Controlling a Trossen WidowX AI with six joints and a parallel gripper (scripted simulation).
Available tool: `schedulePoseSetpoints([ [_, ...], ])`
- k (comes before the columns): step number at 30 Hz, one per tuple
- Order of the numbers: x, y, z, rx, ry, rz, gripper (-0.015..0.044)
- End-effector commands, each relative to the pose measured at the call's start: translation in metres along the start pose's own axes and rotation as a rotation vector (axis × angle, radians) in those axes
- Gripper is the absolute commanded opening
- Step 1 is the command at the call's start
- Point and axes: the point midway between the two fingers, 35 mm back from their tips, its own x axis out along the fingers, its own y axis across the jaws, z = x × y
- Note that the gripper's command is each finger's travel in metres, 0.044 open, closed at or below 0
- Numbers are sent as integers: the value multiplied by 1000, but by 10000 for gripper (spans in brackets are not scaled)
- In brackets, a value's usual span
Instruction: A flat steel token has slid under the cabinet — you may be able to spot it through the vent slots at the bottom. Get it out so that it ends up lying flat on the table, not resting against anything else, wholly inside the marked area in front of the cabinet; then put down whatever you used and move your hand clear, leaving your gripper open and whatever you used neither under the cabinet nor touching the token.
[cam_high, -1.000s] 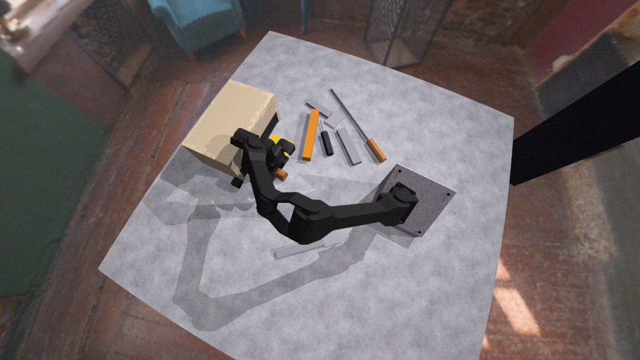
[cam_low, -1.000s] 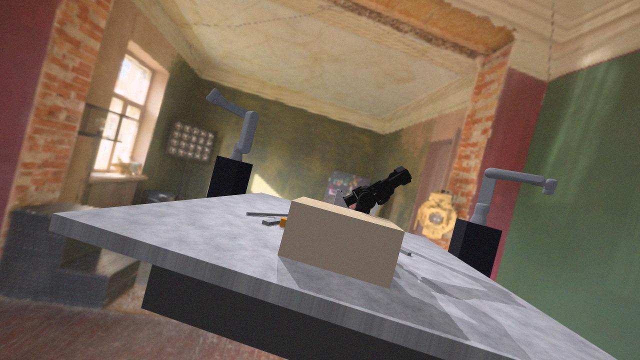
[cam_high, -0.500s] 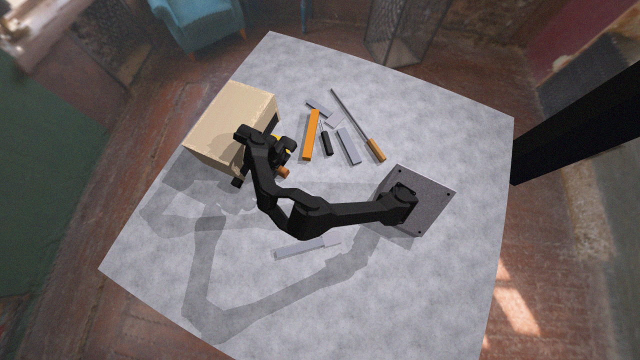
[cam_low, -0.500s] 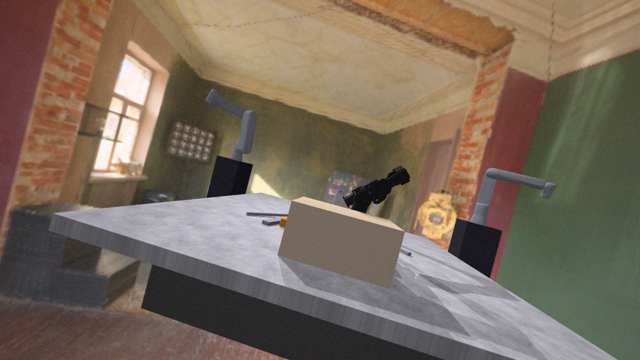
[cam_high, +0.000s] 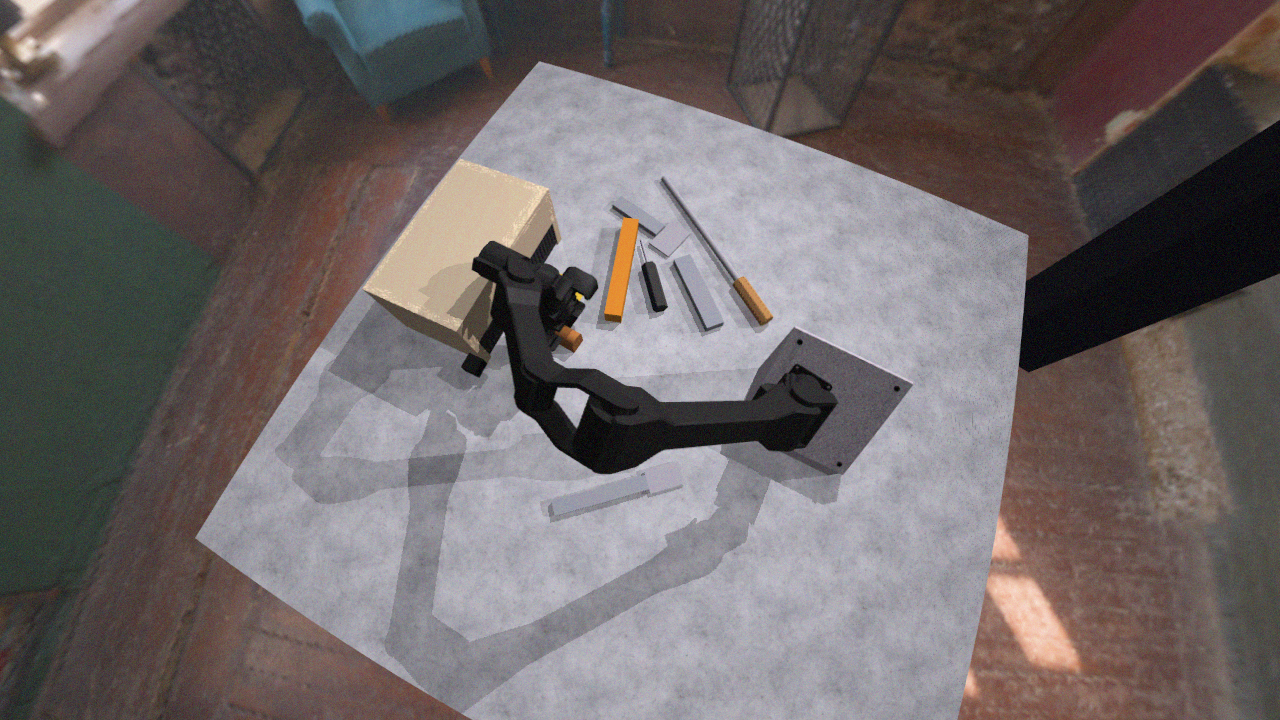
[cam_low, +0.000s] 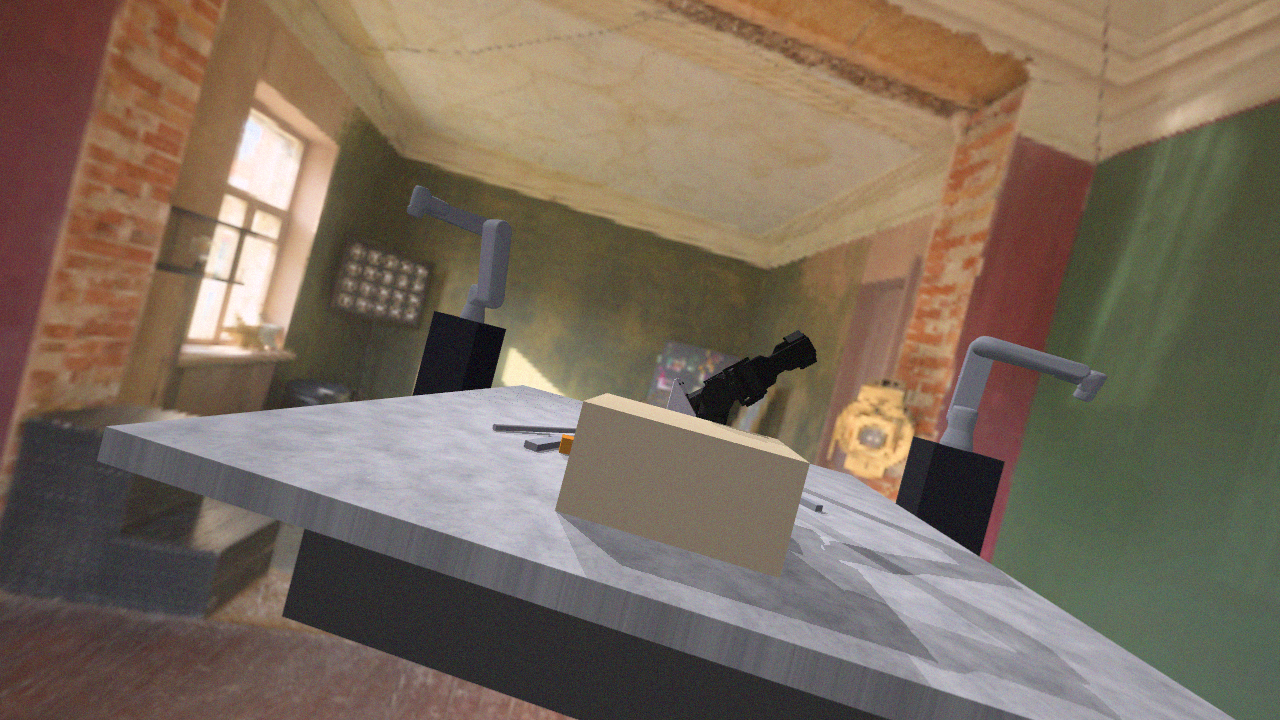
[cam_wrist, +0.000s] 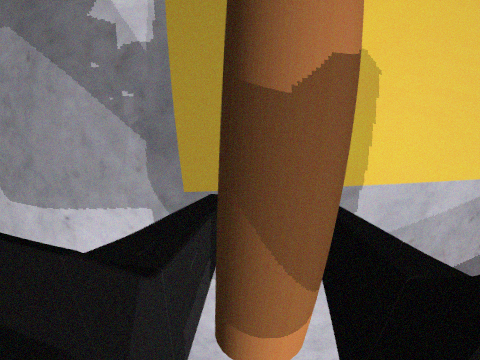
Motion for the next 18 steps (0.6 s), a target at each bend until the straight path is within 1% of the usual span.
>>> schedulePoseSetpoints([
  [1,1,-9,-1,10,2,-6,0],
  [18,1,-9,-4,10,2,-6,0],
])
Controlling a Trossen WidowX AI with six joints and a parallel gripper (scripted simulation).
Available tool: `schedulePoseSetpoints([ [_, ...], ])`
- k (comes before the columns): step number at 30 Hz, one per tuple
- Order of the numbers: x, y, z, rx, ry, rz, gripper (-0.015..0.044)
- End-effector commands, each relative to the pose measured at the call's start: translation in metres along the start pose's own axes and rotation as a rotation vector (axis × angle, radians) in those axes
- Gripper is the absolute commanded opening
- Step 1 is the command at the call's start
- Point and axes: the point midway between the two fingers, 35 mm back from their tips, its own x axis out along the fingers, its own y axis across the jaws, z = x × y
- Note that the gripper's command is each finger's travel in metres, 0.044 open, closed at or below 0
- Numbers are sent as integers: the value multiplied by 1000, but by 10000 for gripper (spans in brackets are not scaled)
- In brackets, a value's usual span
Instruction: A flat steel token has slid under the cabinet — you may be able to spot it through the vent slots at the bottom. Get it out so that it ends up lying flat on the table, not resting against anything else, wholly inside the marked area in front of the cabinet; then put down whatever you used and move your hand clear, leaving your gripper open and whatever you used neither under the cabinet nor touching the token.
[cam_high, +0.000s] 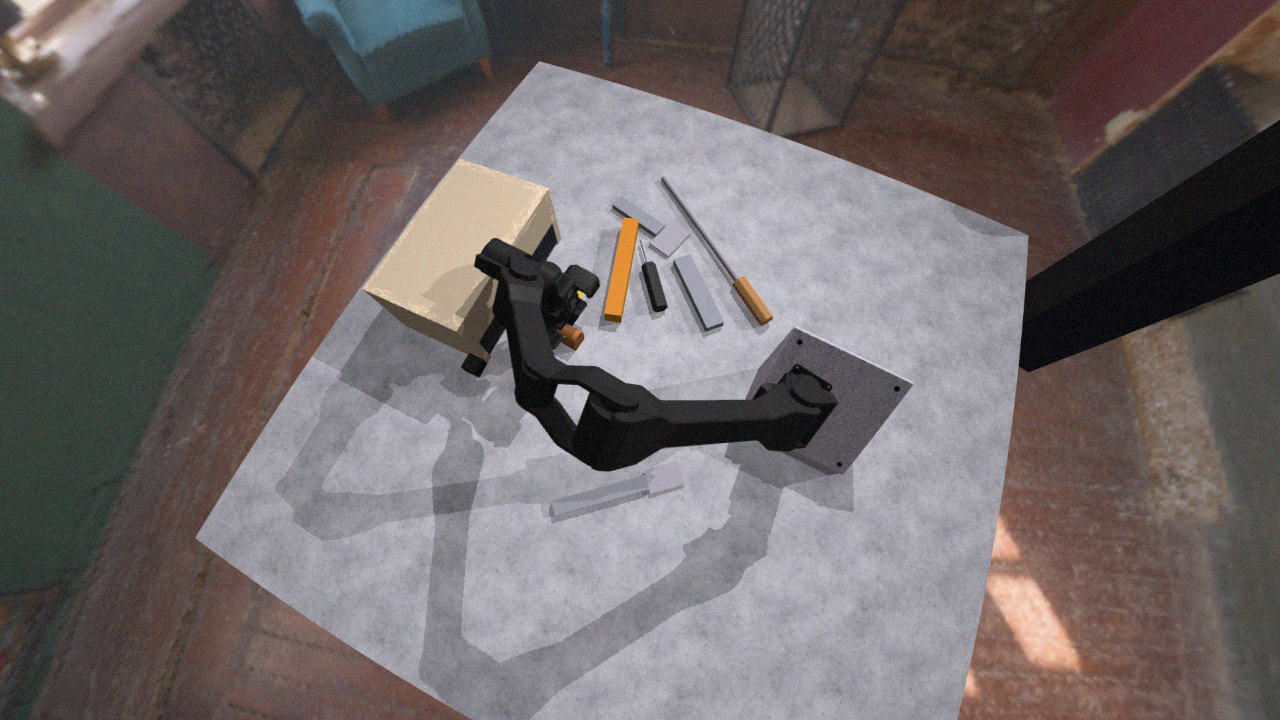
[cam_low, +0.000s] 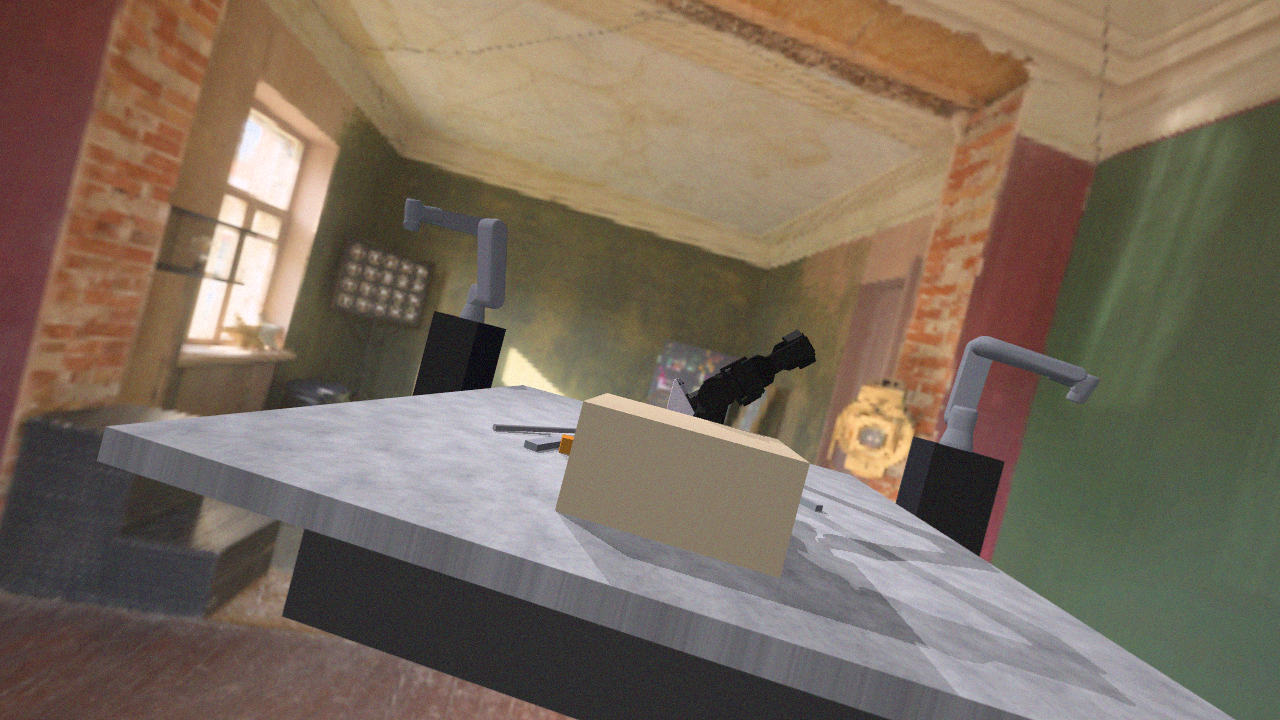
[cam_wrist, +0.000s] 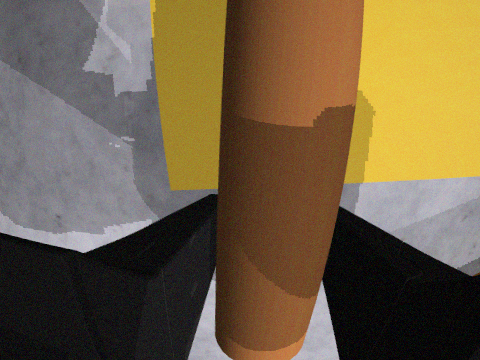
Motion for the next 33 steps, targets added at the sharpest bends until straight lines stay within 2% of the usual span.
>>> schedulePoseSetpoints([
  [1,1,-3,-4,5,2,-6,0],
  [33,1,-2,-32,6,3,-6,0],
])
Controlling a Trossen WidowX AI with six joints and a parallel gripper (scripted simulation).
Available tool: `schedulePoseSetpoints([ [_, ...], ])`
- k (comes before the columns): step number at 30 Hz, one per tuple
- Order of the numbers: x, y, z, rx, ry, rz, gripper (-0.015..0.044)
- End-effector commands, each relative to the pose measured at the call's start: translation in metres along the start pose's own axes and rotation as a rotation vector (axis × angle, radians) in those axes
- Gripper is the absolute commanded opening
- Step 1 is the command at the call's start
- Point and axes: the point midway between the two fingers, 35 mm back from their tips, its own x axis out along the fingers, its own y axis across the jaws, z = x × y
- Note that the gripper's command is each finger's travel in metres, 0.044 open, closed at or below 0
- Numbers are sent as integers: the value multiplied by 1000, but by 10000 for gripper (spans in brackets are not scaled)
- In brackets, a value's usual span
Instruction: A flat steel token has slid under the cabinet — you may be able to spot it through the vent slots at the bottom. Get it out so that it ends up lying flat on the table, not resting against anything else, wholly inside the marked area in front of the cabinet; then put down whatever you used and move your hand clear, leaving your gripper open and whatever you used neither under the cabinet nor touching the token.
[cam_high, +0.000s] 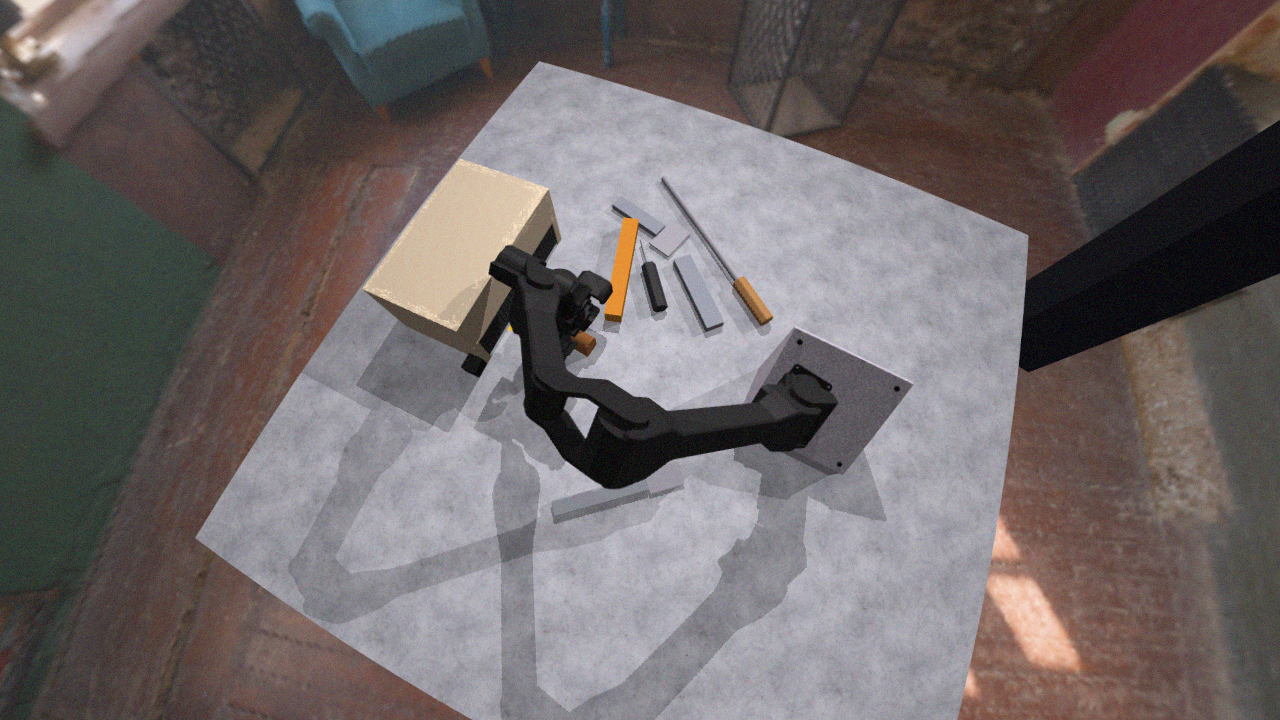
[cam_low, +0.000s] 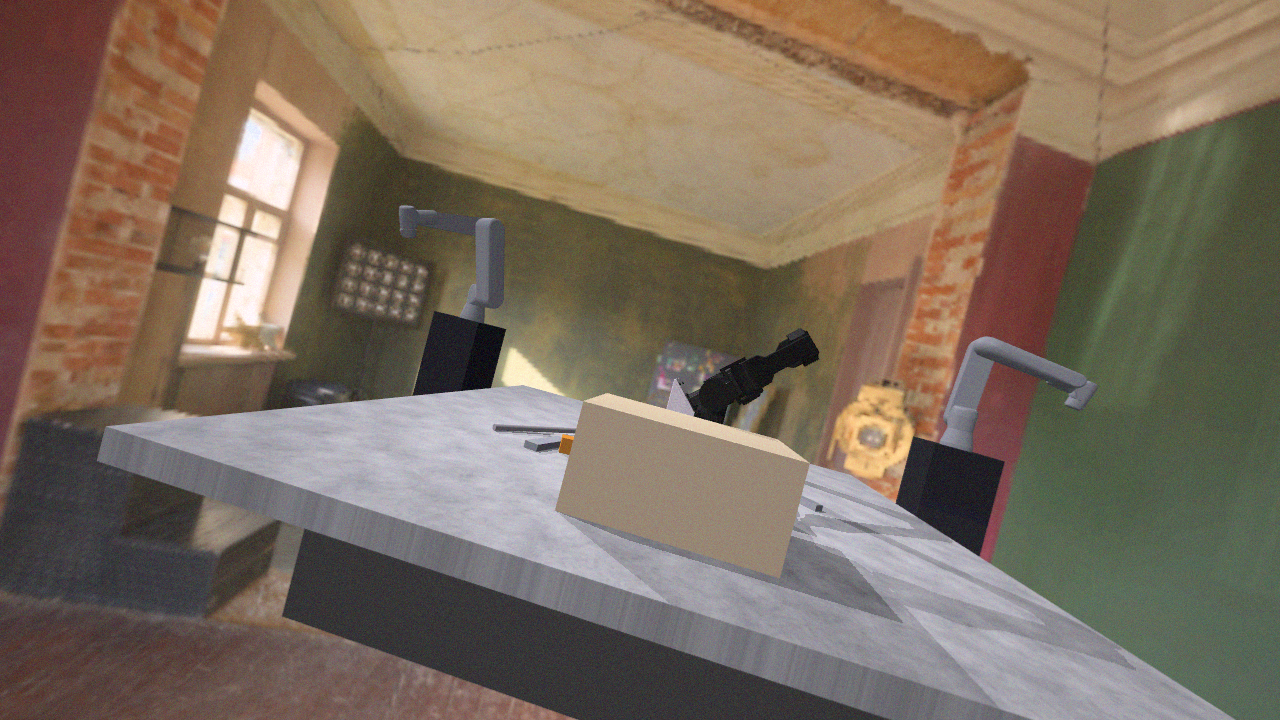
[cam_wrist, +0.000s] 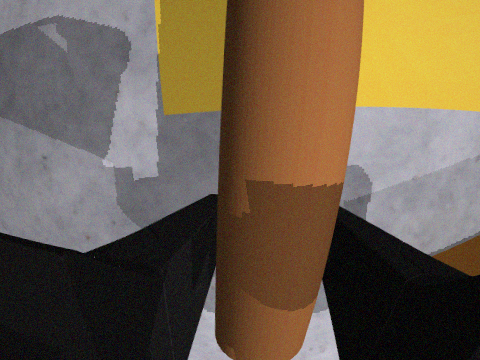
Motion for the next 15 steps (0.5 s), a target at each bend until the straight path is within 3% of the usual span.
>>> schedulePoseSetpoints([
  [1,1,0,-7,7,5,-1,0],
  [15,1,0,-20,8,6,-1,0],
])
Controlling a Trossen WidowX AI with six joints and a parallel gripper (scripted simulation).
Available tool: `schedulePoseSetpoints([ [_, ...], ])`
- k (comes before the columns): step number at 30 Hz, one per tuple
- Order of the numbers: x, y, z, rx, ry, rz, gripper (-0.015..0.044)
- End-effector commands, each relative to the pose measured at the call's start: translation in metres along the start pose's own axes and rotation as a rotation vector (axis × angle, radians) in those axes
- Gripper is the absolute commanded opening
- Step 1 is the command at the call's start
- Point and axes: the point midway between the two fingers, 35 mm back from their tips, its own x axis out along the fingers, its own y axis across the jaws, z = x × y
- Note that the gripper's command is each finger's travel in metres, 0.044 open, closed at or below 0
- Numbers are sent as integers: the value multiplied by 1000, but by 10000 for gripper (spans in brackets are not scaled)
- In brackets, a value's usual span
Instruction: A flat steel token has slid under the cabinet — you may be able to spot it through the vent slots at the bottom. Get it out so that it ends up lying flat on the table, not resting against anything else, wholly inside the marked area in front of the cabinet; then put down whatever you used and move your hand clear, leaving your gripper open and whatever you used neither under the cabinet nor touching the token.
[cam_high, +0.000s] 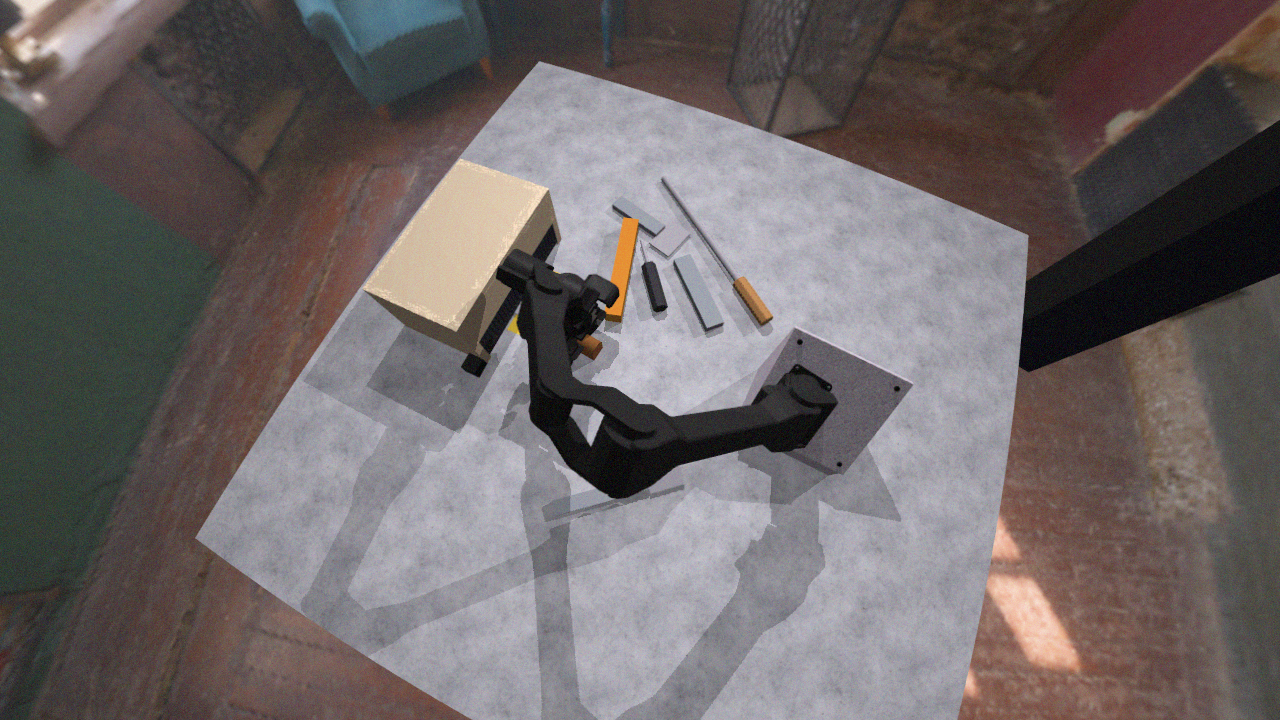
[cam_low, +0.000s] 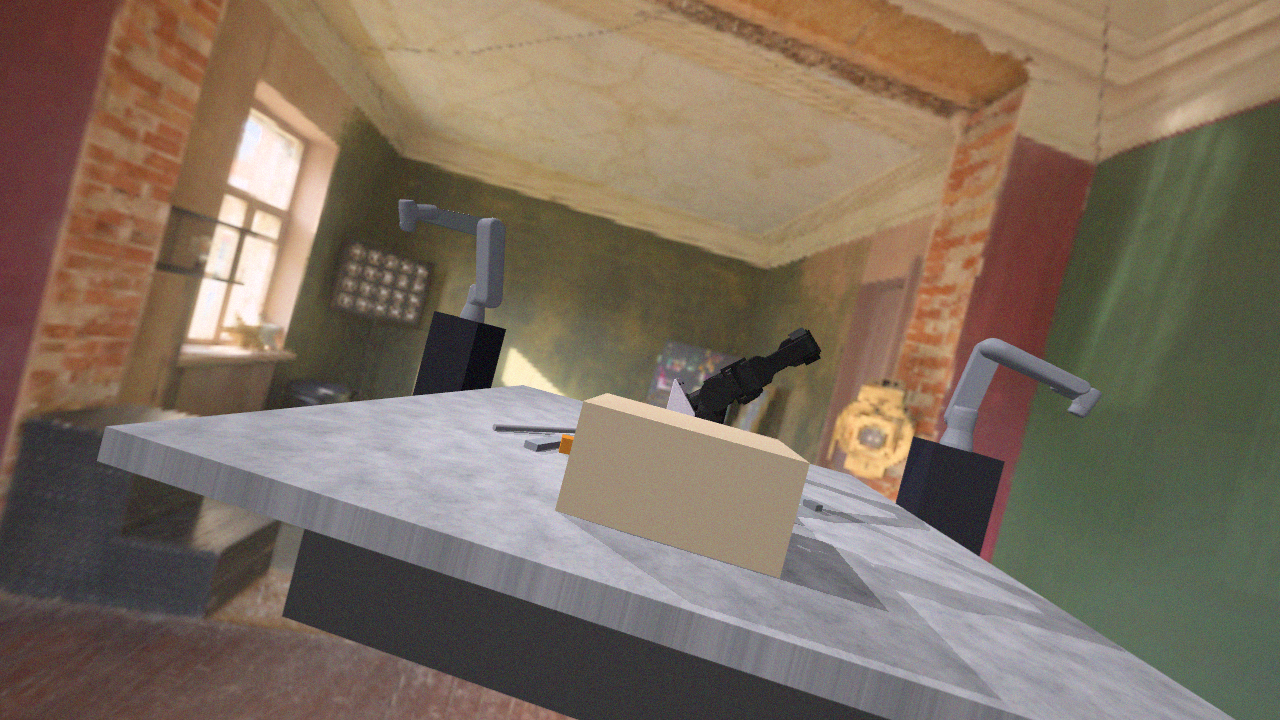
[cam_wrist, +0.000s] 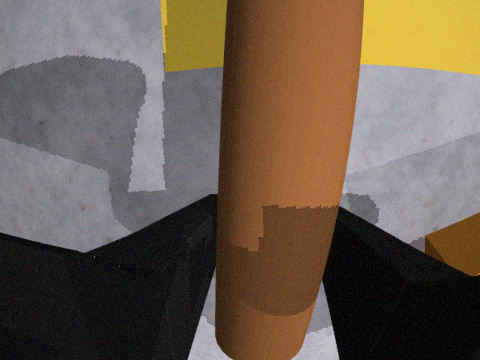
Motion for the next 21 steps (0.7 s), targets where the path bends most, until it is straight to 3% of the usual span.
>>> schedulePoseSetpoints([
  [1,1,0,-7,8,6,-1,0],
  [21,1,0,-27,9,6,-1,0],
])
